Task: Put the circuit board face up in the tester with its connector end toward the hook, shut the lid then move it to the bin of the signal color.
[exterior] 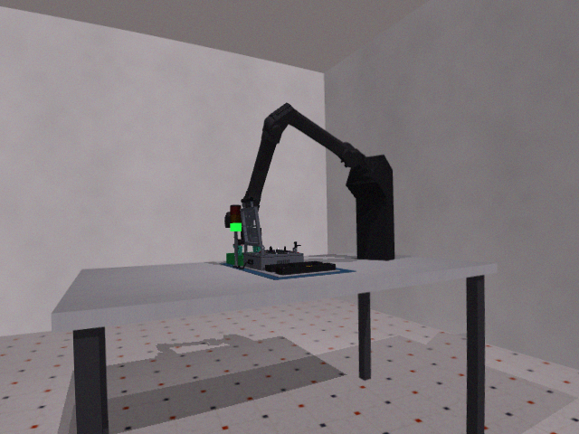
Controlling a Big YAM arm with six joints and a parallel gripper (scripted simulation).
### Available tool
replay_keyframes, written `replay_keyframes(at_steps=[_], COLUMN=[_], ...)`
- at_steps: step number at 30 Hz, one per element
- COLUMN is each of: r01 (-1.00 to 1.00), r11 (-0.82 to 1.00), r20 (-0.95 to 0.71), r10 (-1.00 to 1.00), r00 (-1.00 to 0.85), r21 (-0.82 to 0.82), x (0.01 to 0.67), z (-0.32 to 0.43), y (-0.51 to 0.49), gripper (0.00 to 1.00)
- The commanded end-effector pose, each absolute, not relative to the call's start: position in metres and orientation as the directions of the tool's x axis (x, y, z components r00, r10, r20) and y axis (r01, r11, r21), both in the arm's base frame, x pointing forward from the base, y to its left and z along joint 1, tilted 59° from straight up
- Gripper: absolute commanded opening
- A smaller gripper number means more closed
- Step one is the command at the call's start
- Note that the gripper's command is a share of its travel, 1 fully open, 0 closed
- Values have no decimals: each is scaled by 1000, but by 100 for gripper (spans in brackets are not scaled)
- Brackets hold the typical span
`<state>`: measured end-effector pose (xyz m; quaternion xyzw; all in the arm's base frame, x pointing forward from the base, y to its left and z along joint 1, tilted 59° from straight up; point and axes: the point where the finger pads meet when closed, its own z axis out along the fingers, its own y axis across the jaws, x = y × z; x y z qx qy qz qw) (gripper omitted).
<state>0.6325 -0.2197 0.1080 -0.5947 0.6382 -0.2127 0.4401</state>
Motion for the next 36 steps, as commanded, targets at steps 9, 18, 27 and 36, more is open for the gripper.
replay_keyframes(at_steps=[9, 18, 27, 36], r01=[-557, -557, -557, -557], r11=[195, 195, 195, 195], r20=[-304, -304, -304, -304], r10=[-947, -947, -947, -947], r00=[109, 109, 109, 109], r21=[-807, -807, -807, -807], x=[639, 639, 639, 639], z=[118, 118, 118, 118], y=[-212, -212, -212, -212], gripper=[72, 72, 72, 72])
